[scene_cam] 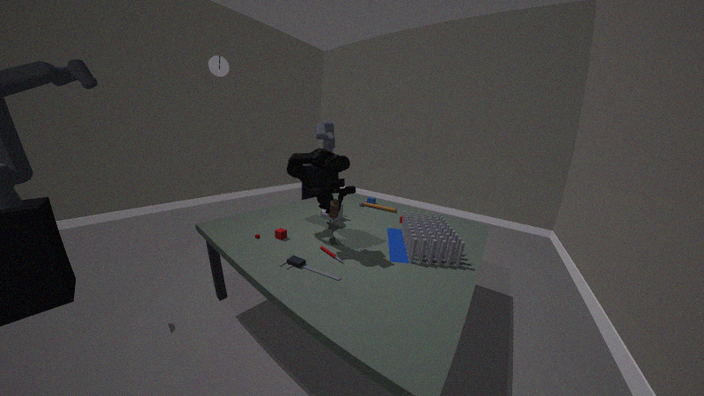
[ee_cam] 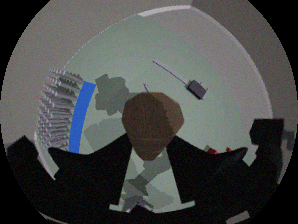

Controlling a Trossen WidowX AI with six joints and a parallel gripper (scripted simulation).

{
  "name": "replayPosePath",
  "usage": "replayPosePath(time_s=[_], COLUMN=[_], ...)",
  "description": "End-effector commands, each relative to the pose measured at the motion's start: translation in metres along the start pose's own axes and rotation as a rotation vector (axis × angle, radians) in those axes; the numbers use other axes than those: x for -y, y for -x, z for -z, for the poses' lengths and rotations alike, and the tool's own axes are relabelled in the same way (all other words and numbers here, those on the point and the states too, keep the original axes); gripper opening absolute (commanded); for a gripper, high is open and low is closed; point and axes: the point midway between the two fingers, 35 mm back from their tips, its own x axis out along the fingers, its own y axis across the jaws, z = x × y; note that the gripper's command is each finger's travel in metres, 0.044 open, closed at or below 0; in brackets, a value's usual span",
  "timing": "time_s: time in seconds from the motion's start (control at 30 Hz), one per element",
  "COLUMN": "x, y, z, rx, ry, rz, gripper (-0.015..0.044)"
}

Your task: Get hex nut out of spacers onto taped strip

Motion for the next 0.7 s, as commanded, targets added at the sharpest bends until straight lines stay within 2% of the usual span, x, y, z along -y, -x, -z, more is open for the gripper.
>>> replayPosePath(time_s=[0.0,0.67], x=[-0.011,-0.056], y=[0.001,0.007], z=[0.004,0.024], rx=[-0.006,-0.109], ry=[-0.149,-0.774], rz=[-0.041,-0.178], gripper=[0.0000,0.0000])
